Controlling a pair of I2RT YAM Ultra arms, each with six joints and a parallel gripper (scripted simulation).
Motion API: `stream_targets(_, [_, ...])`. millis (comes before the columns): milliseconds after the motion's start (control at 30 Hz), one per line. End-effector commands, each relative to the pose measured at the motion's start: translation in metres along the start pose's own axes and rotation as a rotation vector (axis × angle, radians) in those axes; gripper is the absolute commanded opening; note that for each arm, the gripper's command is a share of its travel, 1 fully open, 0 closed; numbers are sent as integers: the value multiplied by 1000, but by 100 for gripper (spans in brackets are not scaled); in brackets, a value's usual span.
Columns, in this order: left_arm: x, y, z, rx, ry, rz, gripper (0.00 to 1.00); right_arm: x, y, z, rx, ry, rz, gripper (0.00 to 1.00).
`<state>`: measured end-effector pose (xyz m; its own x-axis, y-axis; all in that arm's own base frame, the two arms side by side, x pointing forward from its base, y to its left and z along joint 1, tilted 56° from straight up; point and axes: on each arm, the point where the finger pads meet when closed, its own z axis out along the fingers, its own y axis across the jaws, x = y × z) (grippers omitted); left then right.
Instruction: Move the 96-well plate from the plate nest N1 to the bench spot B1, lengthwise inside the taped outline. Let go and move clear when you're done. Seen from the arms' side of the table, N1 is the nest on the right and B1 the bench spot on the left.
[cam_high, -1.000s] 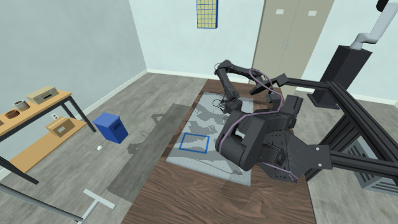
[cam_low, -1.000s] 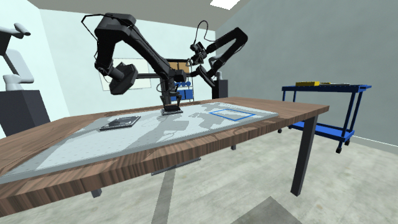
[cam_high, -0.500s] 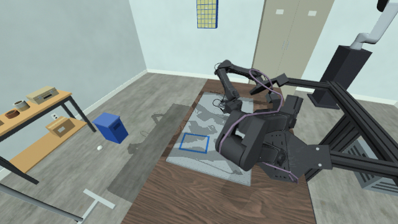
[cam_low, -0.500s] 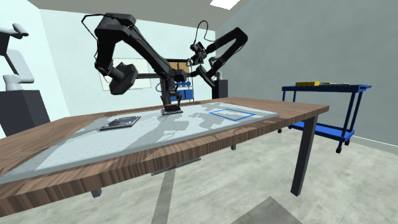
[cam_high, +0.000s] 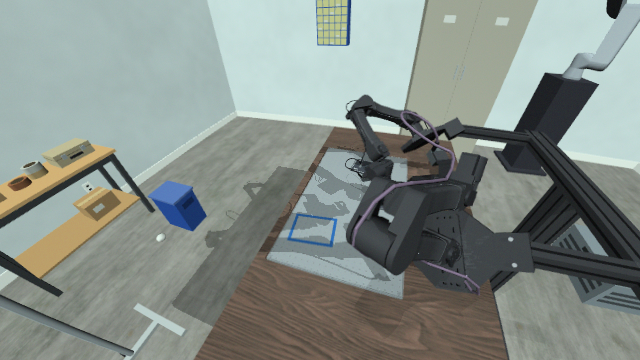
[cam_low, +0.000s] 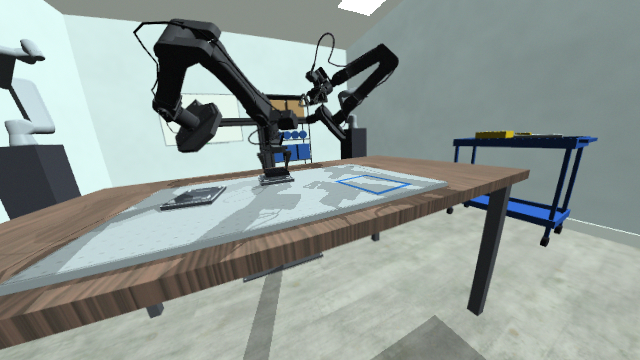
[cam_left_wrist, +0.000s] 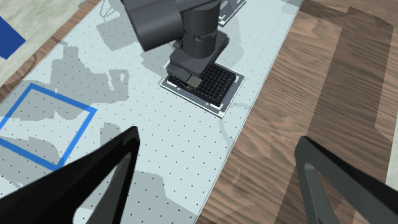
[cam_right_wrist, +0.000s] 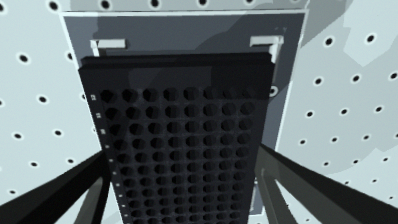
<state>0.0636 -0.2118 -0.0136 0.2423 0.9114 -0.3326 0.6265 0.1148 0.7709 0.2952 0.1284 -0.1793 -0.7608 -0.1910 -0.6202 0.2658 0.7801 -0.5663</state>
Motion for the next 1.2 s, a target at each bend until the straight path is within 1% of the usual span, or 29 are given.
stream_targets(0, [-9,-2,-2,0,-11,-7,100,-5,3,-13,-26,-25,6,78])
stream_targets(433, [-9,-2,-2,0,-11,-7,100,-5,4,-10,-23,-22,4,78])
stream_targets(533, [-9,-2,-2,0,-11,-7,100,0,0,-2,-13,-5,-3,78])
stream_targets(633, [-9,-2,-2,0,-11,-7,100,-6,0,0,-20,-14,6,78])
stream_targets(767, [-9,-2,-2,0,-11,-7,100,0,-2,12,-14,-19,-15,78])
stream_targets(833, [-9,-2,-2,0,-11,-7,100,0,-2,12,-14,-19,-15,78])
stream_targets(1033, [-9,-2,-2,0,-11,-7,100,1,-2,26,1,-9,-13,78])
stream_targets(1167, [-9,-2,-2,0,-11,-7,100,-7,5,12,-3,3,-7,78])
